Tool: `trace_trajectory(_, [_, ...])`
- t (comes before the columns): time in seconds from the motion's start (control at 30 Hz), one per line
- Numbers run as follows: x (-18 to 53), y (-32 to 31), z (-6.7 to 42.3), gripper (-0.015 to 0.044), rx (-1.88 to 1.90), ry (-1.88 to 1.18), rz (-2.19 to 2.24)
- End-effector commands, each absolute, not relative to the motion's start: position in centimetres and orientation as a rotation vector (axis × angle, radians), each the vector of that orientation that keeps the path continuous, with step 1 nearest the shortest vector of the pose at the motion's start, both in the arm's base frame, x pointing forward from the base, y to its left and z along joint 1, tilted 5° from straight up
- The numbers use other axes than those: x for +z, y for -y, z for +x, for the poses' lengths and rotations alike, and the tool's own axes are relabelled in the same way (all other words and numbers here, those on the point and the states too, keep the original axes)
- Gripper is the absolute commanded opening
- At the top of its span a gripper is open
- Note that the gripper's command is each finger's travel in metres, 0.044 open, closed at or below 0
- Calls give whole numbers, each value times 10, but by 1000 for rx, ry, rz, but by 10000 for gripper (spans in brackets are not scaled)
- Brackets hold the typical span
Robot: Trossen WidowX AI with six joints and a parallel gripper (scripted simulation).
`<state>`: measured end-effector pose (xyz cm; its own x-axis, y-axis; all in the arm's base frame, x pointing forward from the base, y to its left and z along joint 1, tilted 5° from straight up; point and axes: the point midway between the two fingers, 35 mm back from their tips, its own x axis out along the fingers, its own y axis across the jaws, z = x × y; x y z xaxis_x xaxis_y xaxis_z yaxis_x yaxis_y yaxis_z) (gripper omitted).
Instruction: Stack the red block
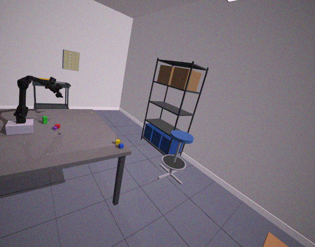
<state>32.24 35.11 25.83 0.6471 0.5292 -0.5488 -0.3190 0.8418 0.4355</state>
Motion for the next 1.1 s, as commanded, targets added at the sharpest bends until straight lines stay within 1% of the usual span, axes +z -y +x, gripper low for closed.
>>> trace_trajectory(0.0, [224, -312, 343, 440, 458, -771, 116])
trace_trajectory(0.23, [179, -241, 366, 440, 435, -879, -180])
trace_trajectory(0.47, [138, -167, 370, 440, 468, -1023, -425])
trace_trajectory(0.8, [90, -73, 337, 440, 650, -1251, -667])
trace_trajectory(1.07, [70, -16, 309, 440, 824, -1355, -734])
